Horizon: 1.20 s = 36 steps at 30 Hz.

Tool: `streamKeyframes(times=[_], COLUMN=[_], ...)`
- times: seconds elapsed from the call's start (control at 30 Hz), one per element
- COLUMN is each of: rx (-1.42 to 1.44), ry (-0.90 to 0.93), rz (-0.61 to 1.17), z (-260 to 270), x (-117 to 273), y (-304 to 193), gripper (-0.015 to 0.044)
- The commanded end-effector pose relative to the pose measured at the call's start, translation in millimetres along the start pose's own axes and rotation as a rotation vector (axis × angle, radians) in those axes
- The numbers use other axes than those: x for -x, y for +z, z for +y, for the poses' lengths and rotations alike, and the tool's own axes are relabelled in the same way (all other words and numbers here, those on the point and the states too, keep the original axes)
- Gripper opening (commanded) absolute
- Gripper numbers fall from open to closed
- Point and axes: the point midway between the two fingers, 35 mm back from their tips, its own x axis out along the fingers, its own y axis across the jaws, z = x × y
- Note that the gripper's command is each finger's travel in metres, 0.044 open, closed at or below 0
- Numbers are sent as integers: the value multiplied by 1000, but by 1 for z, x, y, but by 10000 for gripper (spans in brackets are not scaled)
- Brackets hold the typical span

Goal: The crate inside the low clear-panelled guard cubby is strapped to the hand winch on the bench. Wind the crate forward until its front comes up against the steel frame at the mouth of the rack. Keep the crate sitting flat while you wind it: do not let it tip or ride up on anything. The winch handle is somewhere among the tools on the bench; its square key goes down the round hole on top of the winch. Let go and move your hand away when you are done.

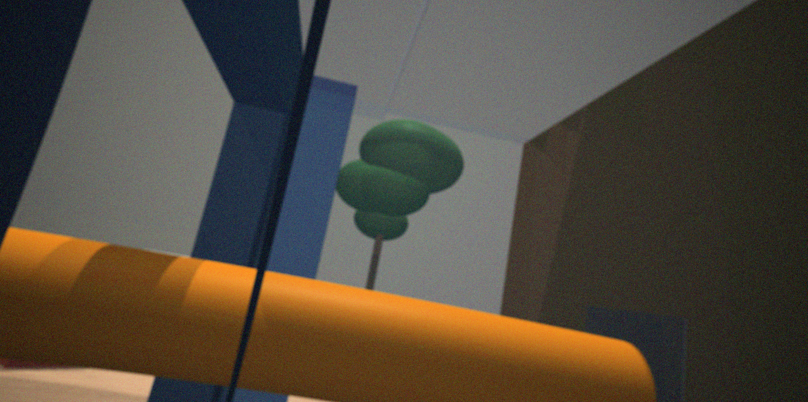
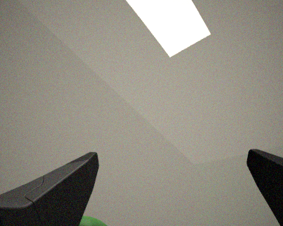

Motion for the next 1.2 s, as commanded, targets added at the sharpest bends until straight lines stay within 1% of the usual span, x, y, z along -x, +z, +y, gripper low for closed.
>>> streamKeyframes(times=[0.0,0.13,0.3,0.43,0.57,0.7,0.87,1.0,1.17], rx=[91,172,257,322,371,393,373,314,155], ry=[-128,-234,-337,-396,-431,-449,-448,-422,-356], rz=[160,334,571,785,1013,1257,1578,1834,2179], z=[-55,-109,-172,-219,-260,-296,-332,-351,-362], x=[-24,-35,-35,-22,2,36,92,142,217], y=[-40,-82,-137,-183,-228,-271,-316,-345,-373], gripper=[440,440,440,440,440,440,440,440,440])
